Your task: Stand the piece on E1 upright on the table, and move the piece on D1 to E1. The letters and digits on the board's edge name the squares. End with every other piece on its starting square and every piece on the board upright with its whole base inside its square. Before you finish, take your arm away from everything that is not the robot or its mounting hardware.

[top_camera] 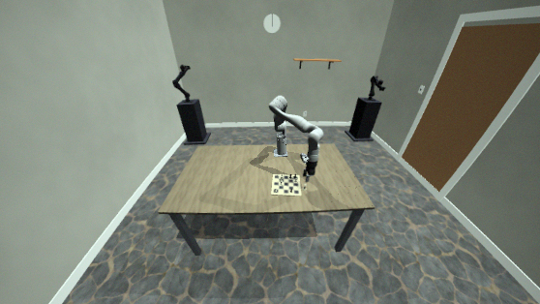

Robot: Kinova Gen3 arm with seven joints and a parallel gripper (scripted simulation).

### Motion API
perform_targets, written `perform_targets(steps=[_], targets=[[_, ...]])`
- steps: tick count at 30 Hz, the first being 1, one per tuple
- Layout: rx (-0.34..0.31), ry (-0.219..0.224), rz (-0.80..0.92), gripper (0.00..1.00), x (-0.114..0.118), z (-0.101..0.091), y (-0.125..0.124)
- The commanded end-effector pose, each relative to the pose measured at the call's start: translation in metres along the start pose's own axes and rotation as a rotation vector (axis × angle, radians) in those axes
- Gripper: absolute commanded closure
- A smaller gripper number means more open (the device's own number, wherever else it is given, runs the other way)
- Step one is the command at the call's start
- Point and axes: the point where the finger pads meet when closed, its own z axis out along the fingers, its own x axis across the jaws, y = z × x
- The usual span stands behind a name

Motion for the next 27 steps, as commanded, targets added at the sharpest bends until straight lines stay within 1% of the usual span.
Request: perform_targets(steps=[1, 9, 22, 24, 27], targets=[[0.007, 0.010, -0.057, 0.00, 0.001, 0.001, -0.007], [0.007, 0.016, -0.181, 0.00, -0.001, 0.004, -0.015], [0.004, 0.030, -0.562, 0.00, -0.006, 0.009, -0.035], [0.004, 0.030, -0.562, 0.00, -0.006, 0.009, -0.035], [0.002, 0.033, -0.666, 0.00, -0.007, 0.011, -0.040]])
